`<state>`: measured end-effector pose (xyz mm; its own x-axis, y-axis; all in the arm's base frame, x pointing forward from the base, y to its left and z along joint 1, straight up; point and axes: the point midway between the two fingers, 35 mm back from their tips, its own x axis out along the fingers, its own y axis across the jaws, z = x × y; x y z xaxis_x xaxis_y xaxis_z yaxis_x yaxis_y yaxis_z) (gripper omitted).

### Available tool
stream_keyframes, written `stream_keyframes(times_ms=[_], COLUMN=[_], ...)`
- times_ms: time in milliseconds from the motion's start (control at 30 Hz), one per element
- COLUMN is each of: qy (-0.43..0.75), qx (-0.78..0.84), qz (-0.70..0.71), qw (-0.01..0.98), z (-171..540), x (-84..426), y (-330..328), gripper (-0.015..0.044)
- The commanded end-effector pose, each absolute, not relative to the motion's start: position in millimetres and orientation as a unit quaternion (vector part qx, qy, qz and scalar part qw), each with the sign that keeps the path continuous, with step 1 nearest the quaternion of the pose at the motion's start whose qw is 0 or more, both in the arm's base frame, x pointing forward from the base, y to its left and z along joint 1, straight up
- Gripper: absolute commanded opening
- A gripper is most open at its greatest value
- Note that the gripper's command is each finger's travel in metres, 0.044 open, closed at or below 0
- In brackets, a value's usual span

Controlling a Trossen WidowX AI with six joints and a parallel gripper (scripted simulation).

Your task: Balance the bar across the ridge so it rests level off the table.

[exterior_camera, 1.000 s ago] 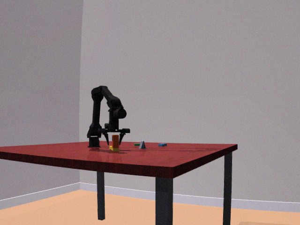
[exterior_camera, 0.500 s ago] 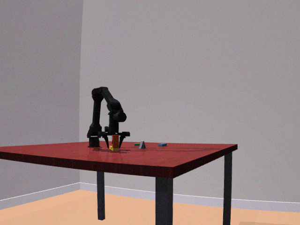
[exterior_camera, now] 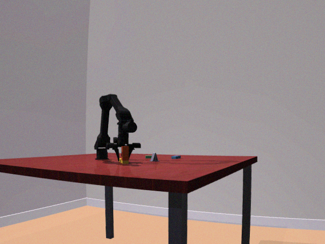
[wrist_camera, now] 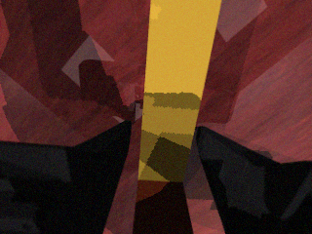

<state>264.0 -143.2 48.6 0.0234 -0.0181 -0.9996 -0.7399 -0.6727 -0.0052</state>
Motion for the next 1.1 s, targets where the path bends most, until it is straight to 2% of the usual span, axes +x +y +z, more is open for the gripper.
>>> stream_keyframes(times_ms=[0, 200, 333, 367, 1067], qy=[0.289, 0.289, 0.289, 0.289, 0.288], qx=[-0.657, -0.657, -0.657, -0.657, -0.657], qz=[0.636, 0.636, 0.636, 0.636, 0.636], qw=[0.283, 0.283, 0.284, 0.284, 0.285], z=[48.6, 48.6, 54.7, 57.2, 110.3], x=[264.0, 264.0, 264.8, 265.2, 266.8], y=[-143.3, -143.3, -143.7, -143.8, -144.1], gripper=[0.0151, 0.0111, 0.0006, 0.0, 0.0])
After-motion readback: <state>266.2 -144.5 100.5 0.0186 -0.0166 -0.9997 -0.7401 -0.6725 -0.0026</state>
